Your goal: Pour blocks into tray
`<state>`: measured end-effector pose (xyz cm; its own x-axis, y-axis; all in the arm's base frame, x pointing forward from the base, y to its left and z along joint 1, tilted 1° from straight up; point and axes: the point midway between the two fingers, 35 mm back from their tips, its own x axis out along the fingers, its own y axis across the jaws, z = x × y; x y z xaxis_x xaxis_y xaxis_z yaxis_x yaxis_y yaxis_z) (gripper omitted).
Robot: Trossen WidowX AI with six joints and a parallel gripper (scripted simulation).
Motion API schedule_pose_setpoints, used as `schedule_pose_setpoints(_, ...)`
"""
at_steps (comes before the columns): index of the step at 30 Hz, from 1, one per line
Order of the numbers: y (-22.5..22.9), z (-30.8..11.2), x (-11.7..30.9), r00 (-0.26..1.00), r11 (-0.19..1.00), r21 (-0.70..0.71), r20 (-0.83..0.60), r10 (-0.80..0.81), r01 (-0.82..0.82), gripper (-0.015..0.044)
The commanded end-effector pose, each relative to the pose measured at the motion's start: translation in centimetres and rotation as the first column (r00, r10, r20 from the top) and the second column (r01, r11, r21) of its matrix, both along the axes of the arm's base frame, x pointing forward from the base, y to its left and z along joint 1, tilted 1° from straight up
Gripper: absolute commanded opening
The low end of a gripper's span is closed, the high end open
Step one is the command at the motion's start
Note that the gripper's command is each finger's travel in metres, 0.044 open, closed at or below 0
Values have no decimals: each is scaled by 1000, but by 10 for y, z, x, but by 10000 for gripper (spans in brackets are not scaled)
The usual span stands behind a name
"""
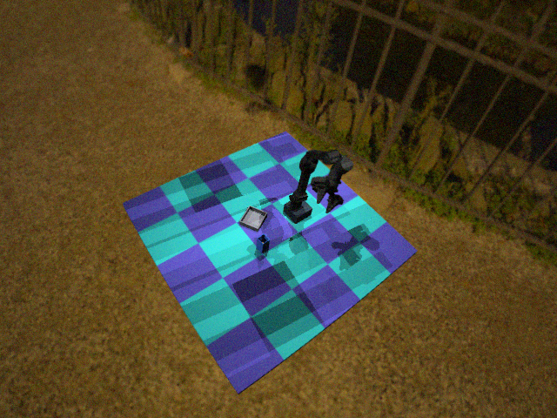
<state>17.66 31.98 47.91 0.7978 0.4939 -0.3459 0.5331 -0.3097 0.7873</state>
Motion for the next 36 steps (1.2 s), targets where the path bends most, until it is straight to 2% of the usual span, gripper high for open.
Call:
schedule_pose_setpoints(1, 0, 0, 0, 1000, 1000, -3, 2, 1, -1, 426)
schedule_pose_setpoints(2, 0, -2, 2, 1000, 1000, -14, 8, 2, -2, 440)
schedule_pose_setpoints(18, -11, -51, 37, 982, 938, -344, 167, 92, -30, 440)
schedule_pose_setpoints(36, -43, -125, 70, 935, 733, -681, 256, 247, -7, 440)
